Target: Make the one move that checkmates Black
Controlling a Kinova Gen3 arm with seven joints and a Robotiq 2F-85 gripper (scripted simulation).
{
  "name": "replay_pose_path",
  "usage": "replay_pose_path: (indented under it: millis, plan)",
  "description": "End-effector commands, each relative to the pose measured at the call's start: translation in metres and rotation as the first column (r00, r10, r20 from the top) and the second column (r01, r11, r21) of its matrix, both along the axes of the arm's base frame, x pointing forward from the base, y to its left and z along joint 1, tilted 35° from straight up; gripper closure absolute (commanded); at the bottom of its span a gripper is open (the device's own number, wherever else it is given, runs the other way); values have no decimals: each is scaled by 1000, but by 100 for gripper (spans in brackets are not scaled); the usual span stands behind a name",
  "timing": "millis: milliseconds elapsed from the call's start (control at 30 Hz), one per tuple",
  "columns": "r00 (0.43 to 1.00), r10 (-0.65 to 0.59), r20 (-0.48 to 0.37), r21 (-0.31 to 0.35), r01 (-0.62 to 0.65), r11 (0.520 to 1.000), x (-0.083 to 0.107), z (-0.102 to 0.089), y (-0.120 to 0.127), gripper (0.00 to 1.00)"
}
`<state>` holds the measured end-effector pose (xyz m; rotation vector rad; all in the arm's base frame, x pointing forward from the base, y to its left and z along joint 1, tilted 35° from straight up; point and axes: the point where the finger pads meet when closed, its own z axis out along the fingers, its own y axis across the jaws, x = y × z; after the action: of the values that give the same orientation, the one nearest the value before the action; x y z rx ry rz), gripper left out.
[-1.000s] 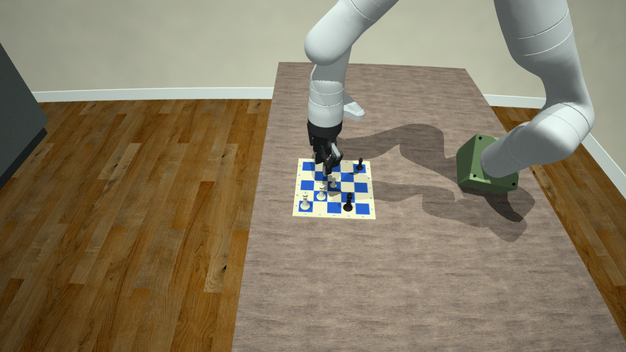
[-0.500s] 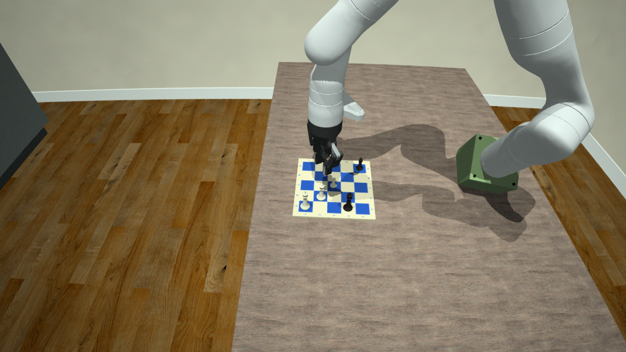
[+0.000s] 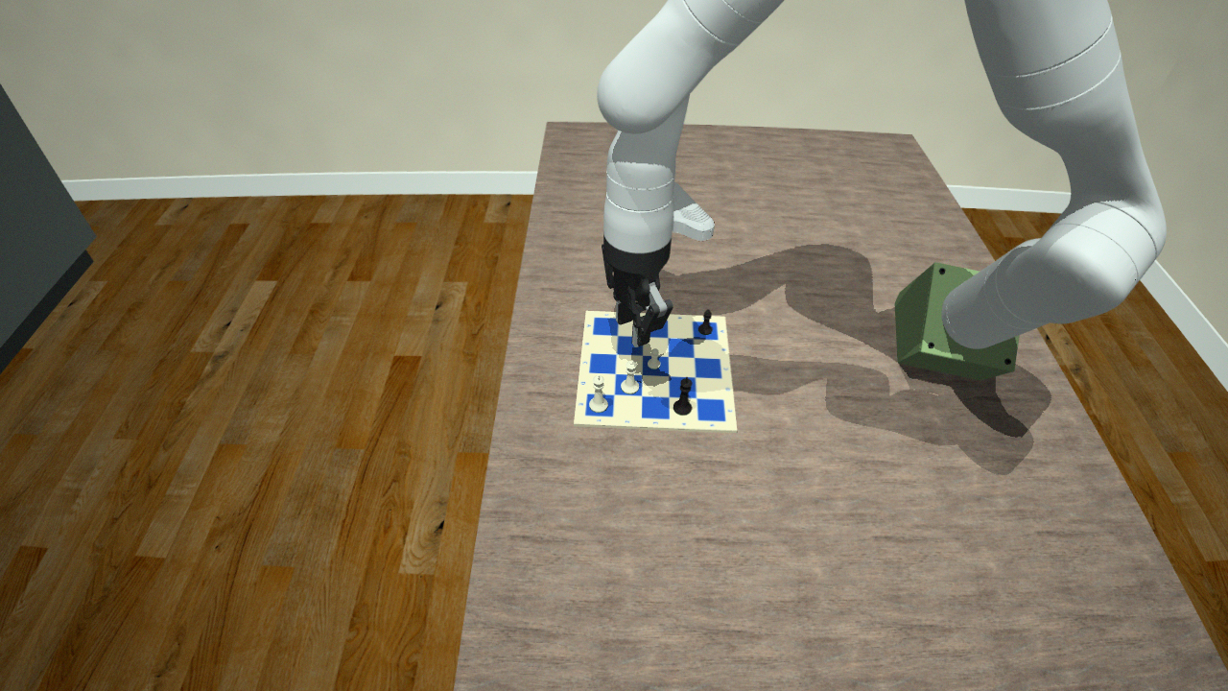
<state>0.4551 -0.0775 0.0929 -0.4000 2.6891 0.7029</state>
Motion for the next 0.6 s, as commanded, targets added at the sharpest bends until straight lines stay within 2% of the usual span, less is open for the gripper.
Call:
replay_pose_path:
  millis: [0,567]
  plan:
    - [1000,2,-1,1,-2,1000,0,-2,2,59]
    - [1000,2,-1,1,-2,1000,6,-21,13,59]
